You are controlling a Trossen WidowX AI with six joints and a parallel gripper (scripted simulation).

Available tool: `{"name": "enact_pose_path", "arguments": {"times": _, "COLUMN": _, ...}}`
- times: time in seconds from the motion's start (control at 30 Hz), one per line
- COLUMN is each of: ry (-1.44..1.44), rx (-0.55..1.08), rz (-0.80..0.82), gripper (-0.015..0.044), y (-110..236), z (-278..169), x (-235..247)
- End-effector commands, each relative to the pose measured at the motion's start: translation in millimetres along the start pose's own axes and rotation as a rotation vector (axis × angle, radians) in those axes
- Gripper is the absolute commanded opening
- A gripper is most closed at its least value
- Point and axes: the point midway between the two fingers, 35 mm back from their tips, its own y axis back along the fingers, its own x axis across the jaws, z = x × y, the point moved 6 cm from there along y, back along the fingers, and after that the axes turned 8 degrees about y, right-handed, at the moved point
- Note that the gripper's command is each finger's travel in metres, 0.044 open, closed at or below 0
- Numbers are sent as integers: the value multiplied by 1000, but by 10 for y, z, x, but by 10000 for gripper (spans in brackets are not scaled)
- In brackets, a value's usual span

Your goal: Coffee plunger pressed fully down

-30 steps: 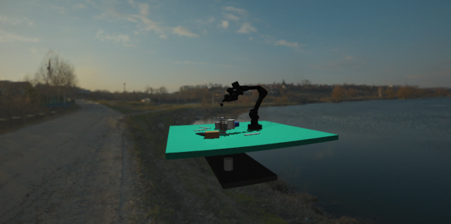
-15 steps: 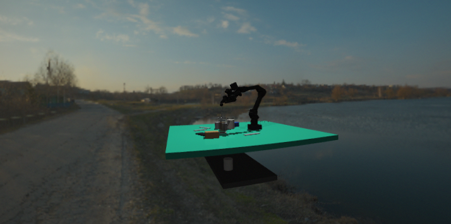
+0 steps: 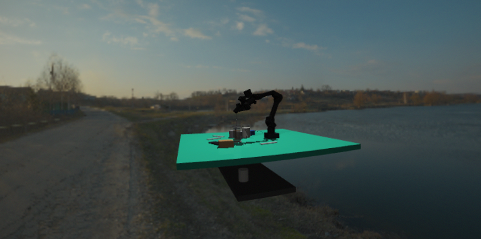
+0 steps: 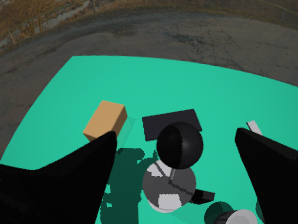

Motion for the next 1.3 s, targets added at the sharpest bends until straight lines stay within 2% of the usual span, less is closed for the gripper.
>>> {"name": "enact_pose_path", "arguments": {"times": 0.0, "ry": 3, "rx": 1, "rz": -4, "gripper": 335, "y": -16, "z": -4, "x": -1}}
{"name": "enact_pose_path", "arguments": {"times": 0.27, "ry": 3, "rx": 1, "rz": -4, "gripper": 125, "y": -16, "z": -4, "x": -1}}
{"name": "enact_pose_path", "arguments": {"times": 1.27, "ry": 3, "rx": 0, "rz": -4, "gripper": 125, "y": -215, "z": -234, "x": 29}}
